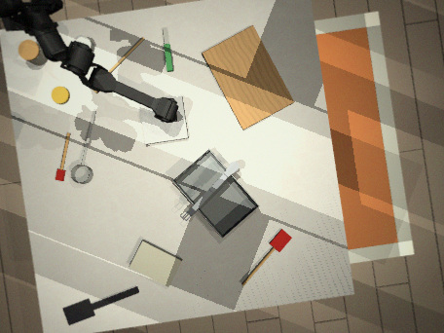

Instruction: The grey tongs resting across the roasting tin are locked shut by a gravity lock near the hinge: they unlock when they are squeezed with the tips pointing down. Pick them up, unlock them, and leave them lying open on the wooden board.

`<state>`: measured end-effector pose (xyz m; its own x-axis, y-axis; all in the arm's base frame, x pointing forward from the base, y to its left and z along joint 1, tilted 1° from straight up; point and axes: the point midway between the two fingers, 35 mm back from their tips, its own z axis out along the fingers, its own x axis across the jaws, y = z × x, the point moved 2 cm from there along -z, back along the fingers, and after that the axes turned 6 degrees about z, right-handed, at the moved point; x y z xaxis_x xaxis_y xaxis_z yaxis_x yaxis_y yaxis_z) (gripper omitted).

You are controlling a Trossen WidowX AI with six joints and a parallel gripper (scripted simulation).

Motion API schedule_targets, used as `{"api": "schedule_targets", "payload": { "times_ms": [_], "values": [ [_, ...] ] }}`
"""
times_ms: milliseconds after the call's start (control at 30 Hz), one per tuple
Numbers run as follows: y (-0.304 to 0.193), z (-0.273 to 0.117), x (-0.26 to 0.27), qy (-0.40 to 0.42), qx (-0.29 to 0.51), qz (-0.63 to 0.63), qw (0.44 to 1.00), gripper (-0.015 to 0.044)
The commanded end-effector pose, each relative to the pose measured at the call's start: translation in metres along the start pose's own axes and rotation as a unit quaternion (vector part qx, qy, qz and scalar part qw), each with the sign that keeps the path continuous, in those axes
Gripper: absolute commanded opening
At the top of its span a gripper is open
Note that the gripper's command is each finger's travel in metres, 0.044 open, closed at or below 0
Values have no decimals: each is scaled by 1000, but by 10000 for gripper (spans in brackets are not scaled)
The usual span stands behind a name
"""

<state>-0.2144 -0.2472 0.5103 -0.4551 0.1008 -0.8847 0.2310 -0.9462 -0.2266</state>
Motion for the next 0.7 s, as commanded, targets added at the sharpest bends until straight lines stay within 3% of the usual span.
{"api": "schedule_targets", "payload": {
  "times_ms": [0,167,400,667],
  "values": [
    [-2,0,-1,-3,2,2,1000,374],
    [-37,-7,-26,-48,39,44,997,260],
    [-110,-34,-69,-150,111,105,977,260],
    [-190,-90,-114,-279,195,159,927,260]
  ]
}}
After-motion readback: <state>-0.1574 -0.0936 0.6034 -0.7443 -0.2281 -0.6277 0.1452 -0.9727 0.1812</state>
